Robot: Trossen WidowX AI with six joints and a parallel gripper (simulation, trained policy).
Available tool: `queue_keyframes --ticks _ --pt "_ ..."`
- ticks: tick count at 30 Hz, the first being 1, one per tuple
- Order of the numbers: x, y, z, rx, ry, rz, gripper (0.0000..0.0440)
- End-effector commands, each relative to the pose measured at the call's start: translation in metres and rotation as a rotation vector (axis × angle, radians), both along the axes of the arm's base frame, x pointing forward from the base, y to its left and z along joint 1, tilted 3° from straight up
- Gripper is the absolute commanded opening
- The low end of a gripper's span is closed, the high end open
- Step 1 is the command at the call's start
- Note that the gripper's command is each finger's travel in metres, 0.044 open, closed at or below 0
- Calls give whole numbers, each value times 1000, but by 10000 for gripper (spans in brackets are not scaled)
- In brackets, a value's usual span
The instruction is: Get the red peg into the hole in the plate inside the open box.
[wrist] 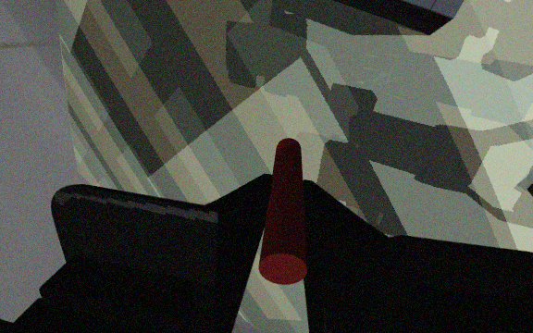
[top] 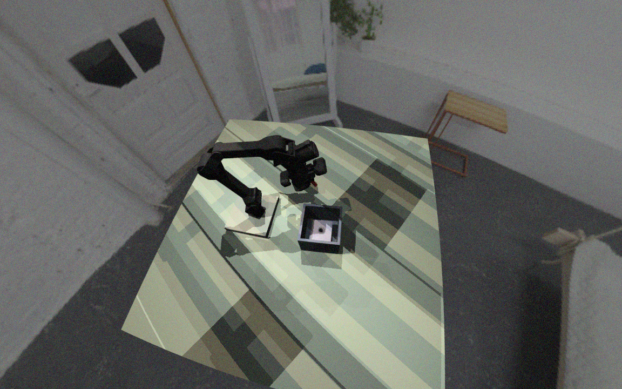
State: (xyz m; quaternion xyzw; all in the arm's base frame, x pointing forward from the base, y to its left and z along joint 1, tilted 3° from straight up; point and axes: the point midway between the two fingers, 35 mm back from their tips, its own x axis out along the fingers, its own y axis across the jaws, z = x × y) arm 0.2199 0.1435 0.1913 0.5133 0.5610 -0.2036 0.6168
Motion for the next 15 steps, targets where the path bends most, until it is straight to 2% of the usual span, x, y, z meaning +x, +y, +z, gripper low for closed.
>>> queue_keyframes --ticks 1,15 --pt "8 -13 11 -25 -33 -21 0" --pt "31 -68 16 -136 -12 -125 0"
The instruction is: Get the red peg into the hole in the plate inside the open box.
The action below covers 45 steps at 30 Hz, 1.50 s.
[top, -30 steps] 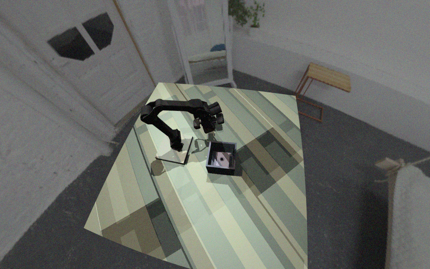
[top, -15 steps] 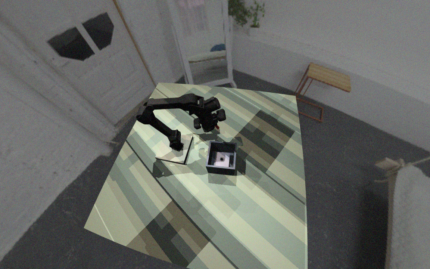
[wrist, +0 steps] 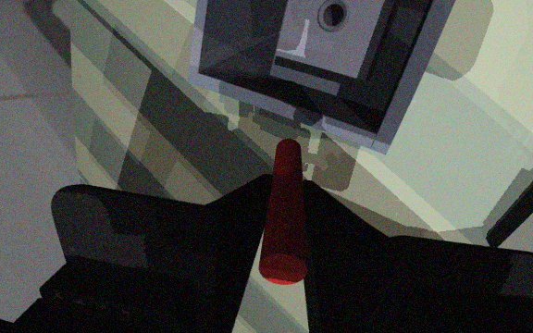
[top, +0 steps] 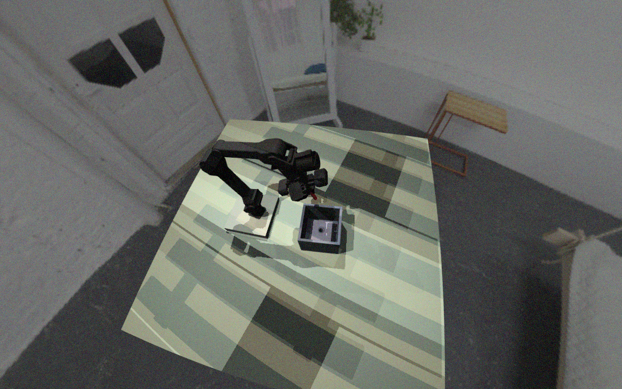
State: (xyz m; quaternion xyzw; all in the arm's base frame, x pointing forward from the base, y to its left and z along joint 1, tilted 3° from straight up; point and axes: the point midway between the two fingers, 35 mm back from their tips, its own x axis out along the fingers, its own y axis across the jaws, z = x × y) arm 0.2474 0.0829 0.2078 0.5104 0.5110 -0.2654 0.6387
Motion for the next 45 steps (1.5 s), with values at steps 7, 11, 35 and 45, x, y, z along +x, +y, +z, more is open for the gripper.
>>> queue_keyframes --ticks 7,11,35,45 --pt "13 -29 -7 -47 51 -46 0" --pt "19 -39 -12 -56 76 -60 0" --pt "47 -73 -66 -42 210 -62 5" --pt "58 -72 -90 -11 229 -37 21"
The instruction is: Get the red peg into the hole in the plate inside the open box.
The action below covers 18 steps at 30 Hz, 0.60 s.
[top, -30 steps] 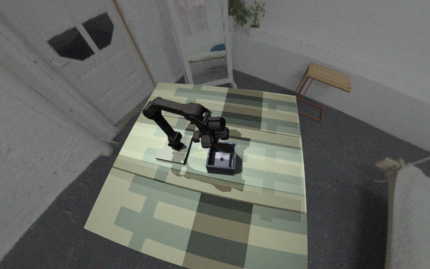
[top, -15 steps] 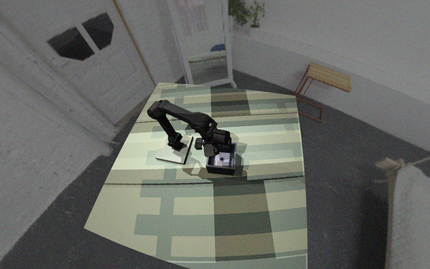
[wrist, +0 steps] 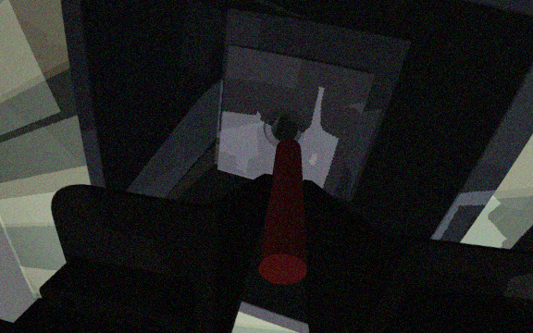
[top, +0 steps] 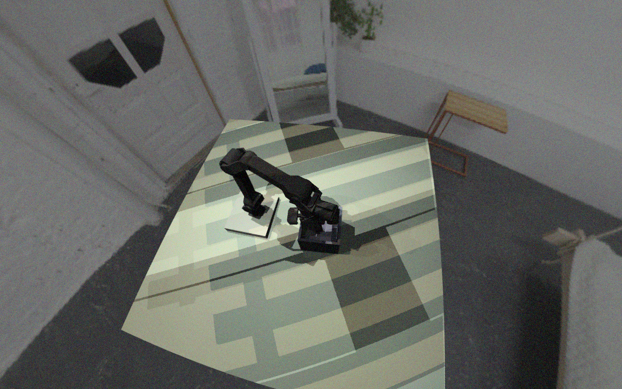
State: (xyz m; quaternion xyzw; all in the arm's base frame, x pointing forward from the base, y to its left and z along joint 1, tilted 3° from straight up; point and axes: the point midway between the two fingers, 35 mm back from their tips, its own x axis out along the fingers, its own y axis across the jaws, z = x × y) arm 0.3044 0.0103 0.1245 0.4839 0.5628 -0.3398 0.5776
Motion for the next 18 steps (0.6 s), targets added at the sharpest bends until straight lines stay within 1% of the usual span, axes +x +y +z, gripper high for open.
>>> queue_keyframes --ticks 1,14,16,18 --pt "2 1 -9 12 10 13 20" --pt "11 1 -43 15 24 67 17" --pt "12 1 -47 9 27 72 36" --pt "13 0 -50 5 32 77 83"
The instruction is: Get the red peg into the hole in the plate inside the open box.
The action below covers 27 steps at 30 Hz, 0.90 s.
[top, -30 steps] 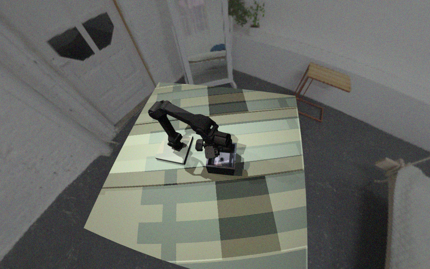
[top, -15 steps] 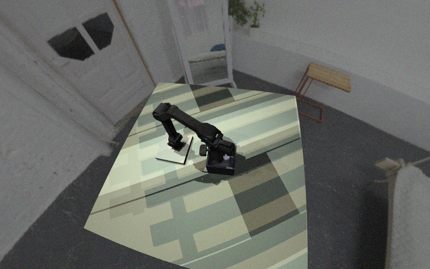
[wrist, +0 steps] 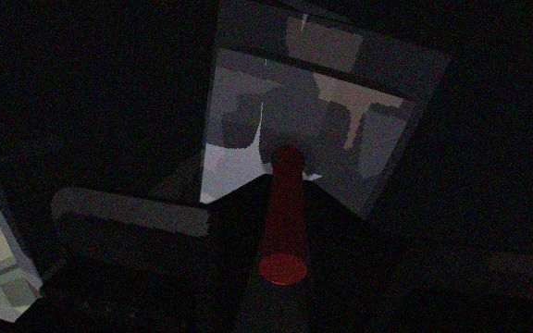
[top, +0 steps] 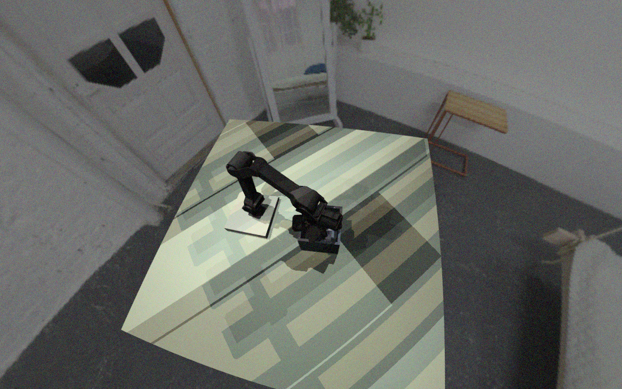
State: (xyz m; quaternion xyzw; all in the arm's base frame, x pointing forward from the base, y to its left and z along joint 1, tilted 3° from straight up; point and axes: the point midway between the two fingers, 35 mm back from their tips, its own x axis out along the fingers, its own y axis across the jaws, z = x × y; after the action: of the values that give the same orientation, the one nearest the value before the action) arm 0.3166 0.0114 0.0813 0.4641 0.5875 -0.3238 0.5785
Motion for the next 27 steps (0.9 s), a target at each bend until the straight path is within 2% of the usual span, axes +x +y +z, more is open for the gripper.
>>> queue_keyframes --ticks 1,4,17,27 --pt "1 -1 -8 -6 9 15 100" --pt "0 2 -10 4 22 20 119" --pt "19 3 19 118 13 5 121" --pt "30 8 45 241 -21 -8 177"
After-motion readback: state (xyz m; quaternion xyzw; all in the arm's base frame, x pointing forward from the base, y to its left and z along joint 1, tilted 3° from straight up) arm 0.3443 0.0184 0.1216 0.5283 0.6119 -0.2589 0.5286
